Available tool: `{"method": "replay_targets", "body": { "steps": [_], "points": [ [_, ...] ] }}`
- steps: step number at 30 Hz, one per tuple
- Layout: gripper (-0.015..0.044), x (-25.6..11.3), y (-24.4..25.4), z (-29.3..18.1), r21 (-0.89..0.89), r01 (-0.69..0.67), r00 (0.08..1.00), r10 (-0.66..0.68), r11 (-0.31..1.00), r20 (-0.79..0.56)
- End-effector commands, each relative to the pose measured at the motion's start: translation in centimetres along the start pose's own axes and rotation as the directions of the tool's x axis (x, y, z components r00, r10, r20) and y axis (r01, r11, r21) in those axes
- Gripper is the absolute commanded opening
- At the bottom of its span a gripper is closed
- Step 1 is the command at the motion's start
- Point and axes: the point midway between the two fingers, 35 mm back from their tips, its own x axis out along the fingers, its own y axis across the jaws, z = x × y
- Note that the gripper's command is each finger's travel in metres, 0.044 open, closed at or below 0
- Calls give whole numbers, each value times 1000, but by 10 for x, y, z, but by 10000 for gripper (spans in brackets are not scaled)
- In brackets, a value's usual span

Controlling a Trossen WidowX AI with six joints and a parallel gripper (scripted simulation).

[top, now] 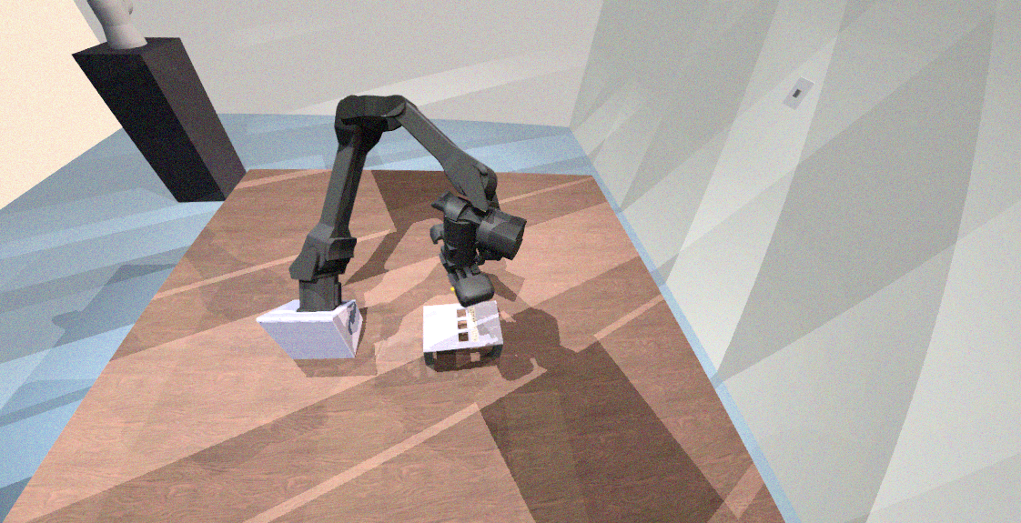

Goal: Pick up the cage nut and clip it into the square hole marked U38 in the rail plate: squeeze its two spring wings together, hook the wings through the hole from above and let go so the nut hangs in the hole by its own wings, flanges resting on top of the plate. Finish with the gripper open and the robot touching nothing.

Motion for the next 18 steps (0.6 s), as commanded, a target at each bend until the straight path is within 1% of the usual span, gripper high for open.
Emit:
{"method": "replay_targets", "body": {
  "steps": [1, 7, 12, 18],
  "points": [
    [32, -2, -20, -1, 111, 9, 1000, -10, 994, 7],
    [32, -1, -47, -9, 279, 4, 1000, -6, 960, 8],
    [32, 0, -48, -9, 284, 4, 1000, -6, 959, 7],
    [32, 11, -49, -8, 283, 4, 1000, -5, 959, 2]
  ]
}}
